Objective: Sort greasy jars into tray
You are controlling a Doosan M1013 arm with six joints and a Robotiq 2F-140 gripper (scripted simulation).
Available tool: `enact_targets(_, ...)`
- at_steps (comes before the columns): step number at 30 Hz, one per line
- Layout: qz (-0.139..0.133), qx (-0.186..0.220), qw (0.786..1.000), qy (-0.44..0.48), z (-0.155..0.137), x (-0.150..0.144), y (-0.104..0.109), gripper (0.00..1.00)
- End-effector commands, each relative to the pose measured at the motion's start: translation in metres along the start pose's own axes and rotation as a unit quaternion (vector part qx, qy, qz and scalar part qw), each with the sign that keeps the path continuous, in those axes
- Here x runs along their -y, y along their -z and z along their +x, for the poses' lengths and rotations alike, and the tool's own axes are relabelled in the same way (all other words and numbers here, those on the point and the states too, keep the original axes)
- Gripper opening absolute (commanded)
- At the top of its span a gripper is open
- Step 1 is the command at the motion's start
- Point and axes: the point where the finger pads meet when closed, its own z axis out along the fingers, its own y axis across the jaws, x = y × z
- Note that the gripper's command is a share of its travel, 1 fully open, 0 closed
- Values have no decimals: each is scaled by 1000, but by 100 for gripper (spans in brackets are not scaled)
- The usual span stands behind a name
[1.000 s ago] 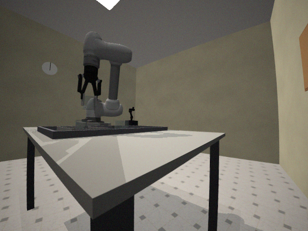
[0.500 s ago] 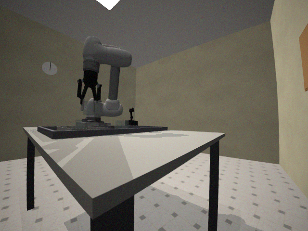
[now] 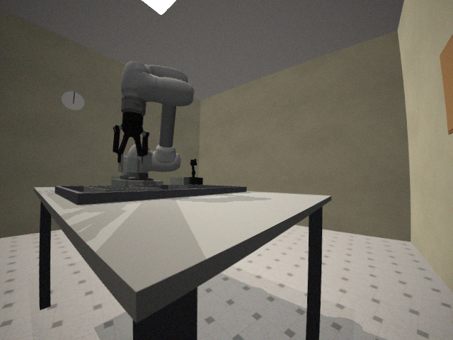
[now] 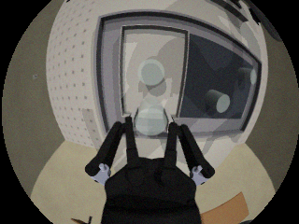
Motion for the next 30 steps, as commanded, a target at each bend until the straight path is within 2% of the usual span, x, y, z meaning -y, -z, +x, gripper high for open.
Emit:
enact_targets(1,0,0,1000,0,0,0,-7,0)
enact_targets(16,0,0,1000,0,0,0,-41,0)
enact_targets(23,0,0,1000,0,0,0,-41,0)
enact_targets(30,0,0,1000,0,0,0,-50,0)
